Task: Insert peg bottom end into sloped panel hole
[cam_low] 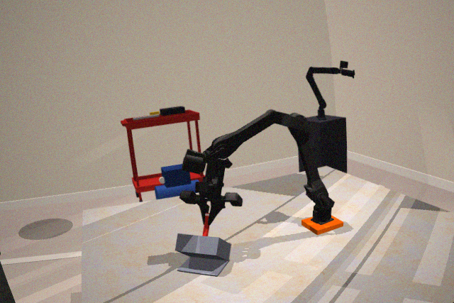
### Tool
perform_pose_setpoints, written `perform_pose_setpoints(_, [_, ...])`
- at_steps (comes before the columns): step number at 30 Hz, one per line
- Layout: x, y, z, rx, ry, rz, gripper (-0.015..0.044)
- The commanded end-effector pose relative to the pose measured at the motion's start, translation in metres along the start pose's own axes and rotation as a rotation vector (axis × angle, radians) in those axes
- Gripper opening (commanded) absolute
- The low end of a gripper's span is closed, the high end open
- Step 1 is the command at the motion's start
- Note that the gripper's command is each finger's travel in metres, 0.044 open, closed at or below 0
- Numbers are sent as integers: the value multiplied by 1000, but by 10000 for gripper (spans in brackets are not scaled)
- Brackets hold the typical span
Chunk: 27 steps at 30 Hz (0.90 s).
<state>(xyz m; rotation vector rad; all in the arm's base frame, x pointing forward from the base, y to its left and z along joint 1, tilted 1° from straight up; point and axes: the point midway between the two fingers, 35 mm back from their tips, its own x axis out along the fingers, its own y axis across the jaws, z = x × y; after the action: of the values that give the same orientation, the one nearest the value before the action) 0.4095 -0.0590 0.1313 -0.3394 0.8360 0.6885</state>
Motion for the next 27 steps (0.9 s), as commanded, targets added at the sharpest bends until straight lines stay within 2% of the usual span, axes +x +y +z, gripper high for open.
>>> perform_pose_setpoints(1, [3,0,-1,4,3,-2,0])
perform_pose_setpoints(27, [19,0,-1,4,2,-2,0])
